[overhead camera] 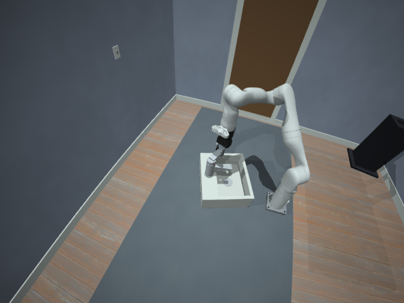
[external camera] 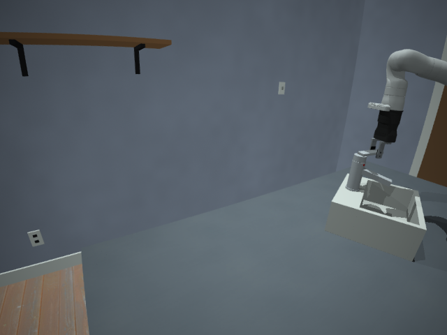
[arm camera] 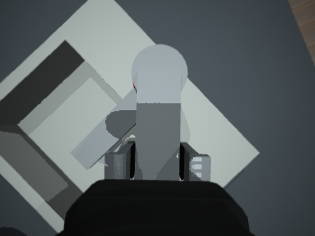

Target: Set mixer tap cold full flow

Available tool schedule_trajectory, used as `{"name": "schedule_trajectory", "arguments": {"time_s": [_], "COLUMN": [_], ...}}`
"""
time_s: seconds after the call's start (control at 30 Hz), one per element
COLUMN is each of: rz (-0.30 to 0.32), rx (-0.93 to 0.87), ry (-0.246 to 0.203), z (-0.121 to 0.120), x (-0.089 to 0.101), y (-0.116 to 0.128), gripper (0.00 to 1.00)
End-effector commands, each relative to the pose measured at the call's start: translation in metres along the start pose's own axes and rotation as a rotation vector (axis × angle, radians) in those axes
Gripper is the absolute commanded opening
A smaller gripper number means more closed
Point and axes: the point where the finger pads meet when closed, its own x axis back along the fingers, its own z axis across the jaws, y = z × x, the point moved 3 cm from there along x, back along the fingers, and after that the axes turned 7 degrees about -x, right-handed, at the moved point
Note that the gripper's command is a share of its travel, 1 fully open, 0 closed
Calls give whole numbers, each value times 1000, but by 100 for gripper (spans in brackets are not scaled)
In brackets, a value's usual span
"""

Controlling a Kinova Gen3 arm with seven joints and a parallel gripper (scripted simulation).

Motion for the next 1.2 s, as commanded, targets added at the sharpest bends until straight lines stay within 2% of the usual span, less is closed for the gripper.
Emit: {"name": "schedule_trajectory", "arguments": {"time_s": [0.0,0.37,0.63,1.17], "rz": [0,0,0,0], "rx": [0,0,0,0], "ry": [1,1,1,1], "z": [0,0,-1,-1], "x": [1,5,19,20], "y": [0,-2,-10,-10], "gripper": [0,0,0,0]}}
